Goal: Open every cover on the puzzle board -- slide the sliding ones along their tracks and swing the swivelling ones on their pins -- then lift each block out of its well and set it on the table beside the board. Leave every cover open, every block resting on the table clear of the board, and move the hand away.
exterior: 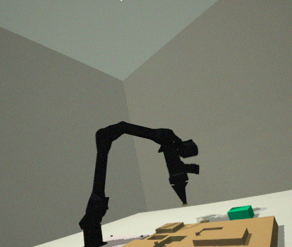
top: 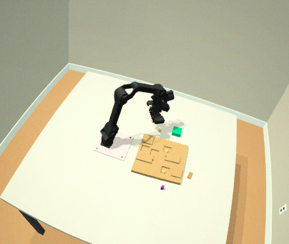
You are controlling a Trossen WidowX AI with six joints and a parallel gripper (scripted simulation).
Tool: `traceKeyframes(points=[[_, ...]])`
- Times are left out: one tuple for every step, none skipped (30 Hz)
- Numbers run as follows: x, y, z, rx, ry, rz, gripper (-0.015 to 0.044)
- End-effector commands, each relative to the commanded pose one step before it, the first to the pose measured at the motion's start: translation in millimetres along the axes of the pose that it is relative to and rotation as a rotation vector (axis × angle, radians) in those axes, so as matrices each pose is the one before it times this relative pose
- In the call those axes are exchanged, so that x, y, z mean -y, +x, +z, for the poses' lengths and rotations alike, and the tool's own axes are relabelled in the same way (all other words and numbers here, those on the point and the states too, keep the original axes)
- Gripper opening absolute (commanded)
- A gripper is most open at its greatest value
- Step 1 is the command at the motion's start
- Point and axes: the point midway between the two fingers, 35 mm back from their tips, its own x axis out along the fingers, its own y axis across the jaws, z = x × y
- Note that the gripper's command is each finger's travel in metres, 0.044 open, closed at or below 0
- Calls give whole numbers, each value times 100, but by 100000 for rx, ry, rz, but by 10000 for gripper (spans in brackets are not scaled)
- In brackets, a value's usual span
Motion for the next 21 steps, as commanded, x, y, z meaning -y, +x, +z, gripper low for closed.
traceKeyframes(points=[[11, 952, -176, -1024, 507, -166, 80], [0, 165, 2, 0, 0, 0, 80], [0, 165, 1, 0, 0, 0, 80], [0, 165, 0, 0, 0, 0, 80], [0, 164, -1, 0, 0, 0, 80], [1, 164, -2, 0, 0, 0, 80], [1, 164, -3, -1, 0, 0, 80], [1, 164, -4, -1, 0, 0, 80], [1, 164, -5, -1, 0, 0, 80], [2, 163, -6, -1, 0, 0, 80], [2, 163, -7, -1, 0, 0, 80], [2, 163, -8, -1, 0, 0, 80], [2, 163, -9, -1, 0, 0, 80], [3, 163, -10, -1, 0, 0, 80], [3, 163, -11, -1, 0, 0, 80], [3, 162, -12, -1, 0, 0, 80], [3, 162, -13, -1, 0, 0, 80], [4, 162, -14, -1, 0, 0, 80], [4, 162, -15, -1, 0, 0, 80], [4, 161, -16, -2, 0, 0, 80], [4, 161, -17, -2, 0, 0, 80]])
